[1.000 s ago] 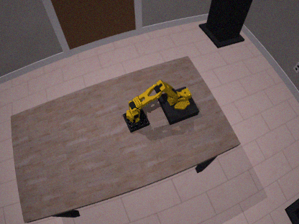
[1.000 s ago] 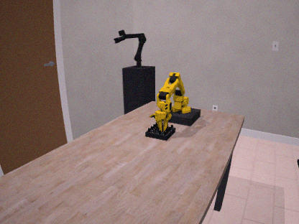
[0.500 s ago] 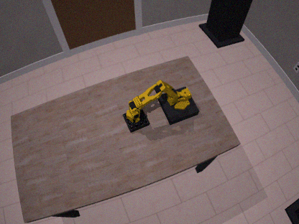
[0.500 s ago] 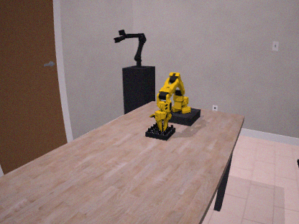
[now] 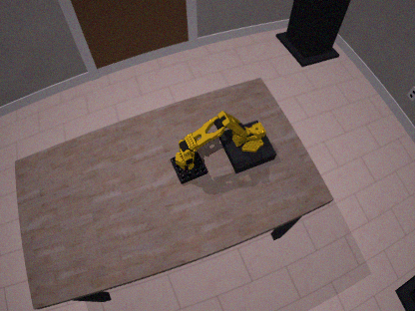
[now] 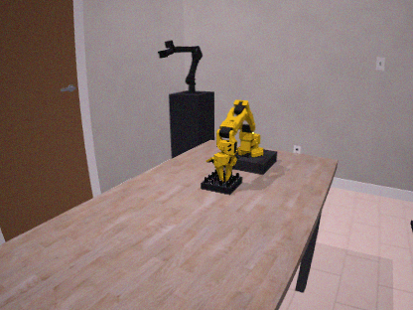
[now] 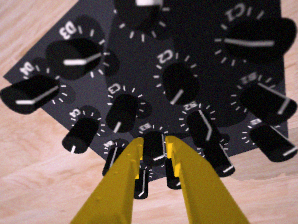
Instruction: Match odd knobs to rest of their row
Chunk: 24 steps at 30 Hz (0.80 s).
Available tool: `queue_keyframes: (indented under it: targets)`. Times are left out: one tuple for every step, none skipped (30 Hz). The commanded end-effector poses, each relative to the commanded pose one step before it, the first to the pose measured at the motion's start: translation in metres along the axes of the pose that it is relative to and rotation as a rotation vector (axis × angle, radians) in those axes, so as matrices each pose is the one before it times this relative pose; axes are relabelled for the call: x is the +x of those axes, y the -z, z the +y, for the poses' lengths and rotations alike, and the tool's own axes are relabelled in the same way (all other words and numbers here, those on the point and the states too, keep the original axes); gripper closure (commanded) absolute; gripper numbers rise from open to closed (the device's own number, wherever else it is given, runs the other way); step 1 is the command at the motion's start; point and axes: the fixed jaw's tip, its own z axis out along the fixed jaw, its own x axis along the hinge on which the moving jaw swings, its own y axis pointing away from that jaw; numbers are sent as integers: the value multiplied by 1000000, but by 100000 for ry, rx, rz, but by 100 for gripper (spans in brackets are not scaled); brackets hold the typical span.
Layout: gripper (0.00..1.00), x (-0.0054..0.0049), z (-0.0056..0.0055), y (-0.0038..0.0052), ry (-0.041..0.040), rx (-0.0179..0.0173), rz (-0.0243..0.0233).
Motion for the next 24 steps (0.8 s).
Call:
queue_keyframes:
  targets:
    - [92,-2145,-3471,-2326,676,1386,-619]
    - [92,-6,-18,0,0,0,0]
    - [92,-6,-6,0,0,0,0]
    - [92,0,0,0,0,0,0]
    - [92,0,0,0,0,0,0]
    - [92,0,0,0,0,0,0]
    - [92,0,0,0,0,0,0]
    - [92,2,-1,6,-2,-2,-1]
    - [92,0,0,24,0,0,0]
    - [92,5,11,72,0,0,0]
    - [92,5,10,126,0,0,0]
    - [92,10,15,204,0,0,0]
    - [92,9,25,283,0,0,0]
    - [92,20,36,385,0,0,0]
    - [92,19,40,481,0,0,0]
    - [92,24,44,583,0,0,0]
    - [92,29,54,697,0,0,0]
    - [92,28,59,799,0,0,0]
    - [92,33,63,902,0,0,0]
    - [92,38,67,1010,0,0,0]
    - [92,31,65,1106,0,0,0]
    - [92,36,64,1196,0,0,0]
    - [92,0,0,0,0,0,0]
    - [92,0,0,0,0,0,0]
